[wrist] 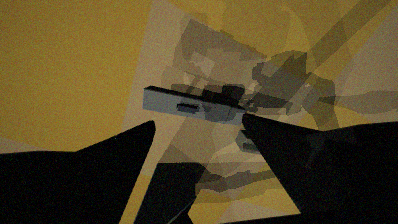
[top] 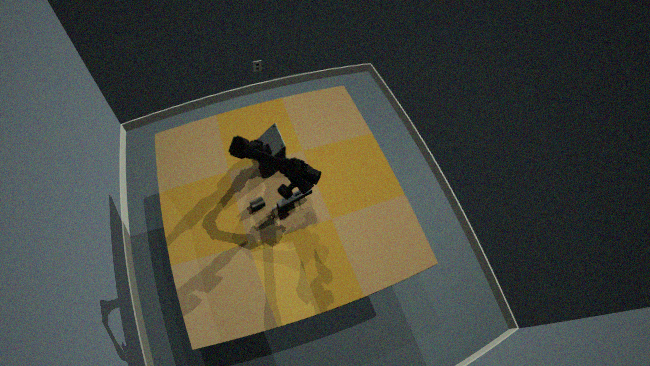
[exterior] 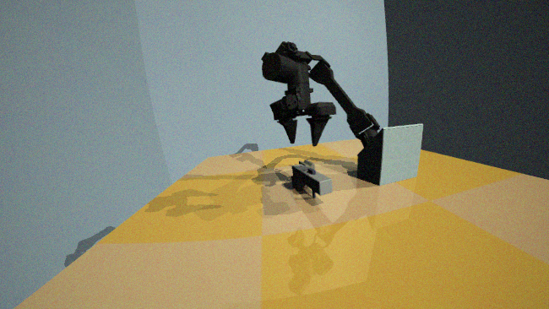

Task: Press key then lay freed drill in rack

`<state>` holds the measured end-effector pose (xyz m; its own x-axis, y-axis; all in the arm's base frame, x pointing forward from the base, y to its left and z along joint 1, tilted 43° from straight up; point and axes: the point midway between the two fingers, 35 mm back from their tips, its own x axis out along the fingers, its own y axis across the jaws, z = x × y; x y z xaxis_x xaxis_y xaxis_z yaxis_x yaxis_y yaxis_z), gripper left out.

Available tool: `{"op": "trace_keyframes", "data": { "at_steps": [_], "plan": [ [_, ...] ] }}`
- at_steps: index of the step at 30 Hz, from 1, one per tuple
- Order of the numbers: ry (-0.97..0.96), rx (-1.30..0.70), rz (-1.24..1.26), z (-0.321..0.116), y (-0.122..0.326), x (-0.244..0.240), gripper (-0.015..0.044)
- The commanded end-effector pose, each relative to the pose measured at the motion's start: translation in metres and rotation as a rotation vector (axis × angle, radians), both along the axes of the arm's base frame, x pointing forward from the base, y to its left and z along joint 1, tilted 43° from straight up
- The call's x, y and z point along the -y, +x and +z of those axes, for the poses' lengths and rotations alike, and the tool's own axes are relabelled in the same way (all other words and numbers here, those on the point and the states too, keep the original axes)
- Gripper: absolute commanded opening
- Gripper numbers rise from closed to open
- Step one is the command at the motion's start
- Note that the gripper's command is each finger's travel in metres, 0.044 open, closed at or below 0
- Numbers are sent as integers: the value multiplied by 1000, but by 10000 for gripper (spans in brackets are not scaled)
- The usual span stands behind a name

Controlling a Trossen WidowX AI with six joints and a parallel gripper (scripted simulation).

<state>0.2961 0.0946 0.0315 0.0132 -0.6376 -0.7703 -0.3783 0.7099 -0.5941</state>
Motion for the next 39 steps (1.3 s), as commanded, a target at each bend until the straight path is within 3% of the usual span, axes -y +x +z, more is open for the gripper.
{"op": "trace_keyframes", "data": {
  "at_steps": [1, 8, 21, 39],
  "plan": [
    [1, -186, 222, 5, 7, 37, 440],
    [-4, -486, 562, 13, 8, 101, 440],
    [-41, -841, 938, 21, -1, 162, 440],
    [-44, -859, 956, 22, -1, 164, 440]
  ]
}}
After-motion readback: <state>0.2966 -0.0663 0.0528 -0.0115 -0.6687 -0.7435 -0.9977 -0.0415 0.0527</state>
